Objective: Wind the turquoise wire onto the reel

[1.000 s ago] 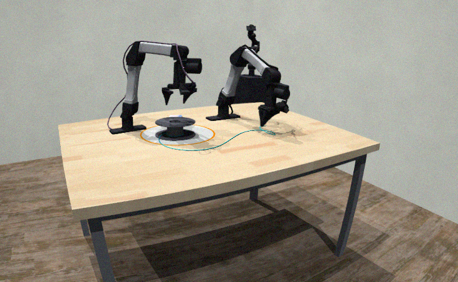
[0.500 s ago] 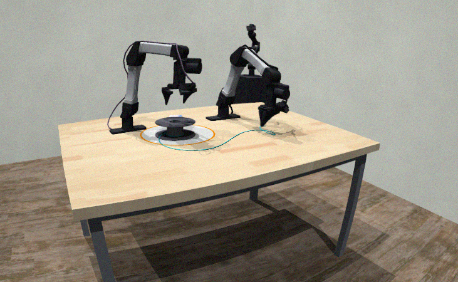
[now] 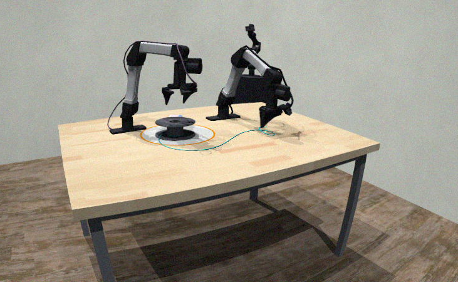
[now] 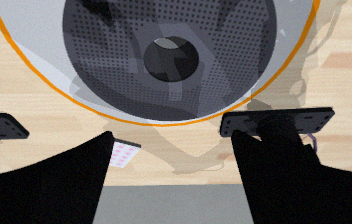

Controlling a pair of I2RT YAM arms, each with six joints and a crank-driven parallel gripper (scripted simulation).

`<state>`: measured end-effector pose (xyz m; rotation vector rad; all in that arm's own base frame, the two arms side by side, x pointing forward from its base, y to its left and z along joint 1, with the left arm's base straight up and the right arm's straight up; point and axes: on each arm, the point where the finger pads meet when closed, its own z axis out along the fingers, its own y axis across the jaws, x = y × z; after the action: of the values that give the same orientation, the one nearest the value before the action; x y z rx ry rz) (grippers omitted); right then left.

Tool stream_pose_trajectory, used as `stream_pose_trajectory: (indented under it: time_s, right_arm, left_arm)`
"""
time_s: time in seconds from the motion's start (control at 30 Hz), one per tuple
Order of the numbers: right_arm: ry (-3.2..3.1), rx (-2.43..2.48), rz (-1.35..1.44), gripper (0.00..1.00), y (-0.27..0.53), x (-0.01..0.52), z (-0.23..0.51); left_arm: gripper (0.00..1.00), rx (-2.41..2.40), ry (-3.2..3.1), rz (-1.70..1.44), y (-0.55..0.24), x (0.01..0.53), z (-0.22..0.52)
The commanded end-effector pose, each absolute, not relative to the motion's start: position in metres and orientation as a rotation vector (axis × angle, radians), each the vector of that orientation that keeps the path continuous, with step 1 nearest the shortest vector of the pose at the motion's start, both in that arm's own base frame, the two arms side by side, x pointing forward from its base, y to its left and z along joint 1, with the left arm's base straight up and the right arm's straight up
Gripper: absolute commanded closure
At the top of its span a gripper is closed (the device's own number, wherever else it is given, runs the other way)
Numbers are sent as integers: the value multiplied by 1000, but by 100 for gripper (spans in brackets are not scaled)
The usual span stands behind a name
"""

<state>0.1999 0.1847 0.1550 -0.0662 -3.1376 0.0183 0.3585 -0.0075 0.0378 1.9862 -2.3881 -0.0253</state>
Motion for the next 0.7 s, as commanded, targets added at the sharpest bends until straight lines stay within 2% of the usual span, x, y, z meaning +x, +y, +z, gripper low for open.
stream_pose_trajectory:
  time_s: [0.0, 0.43, 0.67]
  right_arm:
    - [-3142, 5, 0, 0, 188, 205, 159]
    - [-3105, 477, 0, 0, 190, 202, 159]
    - [-3063, 697, 0, 0, 189, 203, 159]
  left_arm:
    - [100, 1822, -2559, 0, -6, 370, 44]
    - [100, 1283, -2868, 0, -5, 365, 43]
    - [100, 1280, -2869, 0, -5, 365, 43]
